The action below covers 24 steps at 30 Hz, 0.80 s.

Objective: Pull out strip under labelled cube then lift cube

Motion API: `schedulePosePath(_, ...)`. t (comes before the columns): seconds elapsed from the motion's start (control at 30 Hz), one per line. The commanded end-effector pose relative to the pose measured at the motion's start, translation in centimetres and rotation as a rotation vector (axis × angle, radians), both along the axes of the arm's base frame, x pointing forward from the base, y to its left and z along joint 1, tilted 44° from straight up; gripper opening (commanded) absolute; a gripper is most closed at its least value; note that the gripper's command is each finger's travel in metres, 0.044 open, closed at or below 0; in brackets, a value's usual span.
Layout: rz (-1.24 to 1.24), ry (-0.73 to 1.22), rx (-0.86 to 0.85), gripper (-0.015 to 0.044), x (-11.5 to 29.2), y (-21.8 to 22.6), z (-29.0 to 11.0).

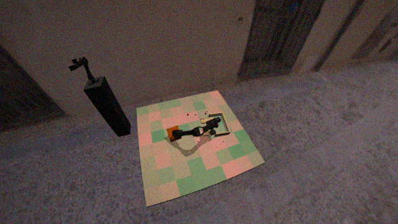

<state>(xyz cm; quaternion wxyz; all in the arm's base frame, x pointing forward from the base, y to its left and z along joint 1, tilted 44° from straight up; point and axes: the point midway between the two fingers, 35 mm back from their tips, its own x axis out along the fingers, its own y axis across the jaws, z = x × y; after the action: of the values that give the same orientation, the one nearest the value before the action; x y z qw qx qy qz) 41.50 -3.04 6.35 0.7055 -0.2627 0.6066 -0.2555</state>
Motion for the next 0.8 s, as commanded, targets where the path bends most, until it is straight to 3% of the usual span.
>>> schedulePosePath(0.0,0.000,0.005,-0.006,0.0250,-0.03,-0.72,-0.64)
schedulePosePath(0.37,0.000,0.005,-0.007,0.0250,0.00,-1.35,-1.25)
schedulePosePath(0.5,-0.002,0.002,-0.002,0.0145,0.04,-1.16,-1.10)
schedulePosePath(0.77,-0.002,0.002,-0.002,0.0092,0.04,-1.16,-1.10)
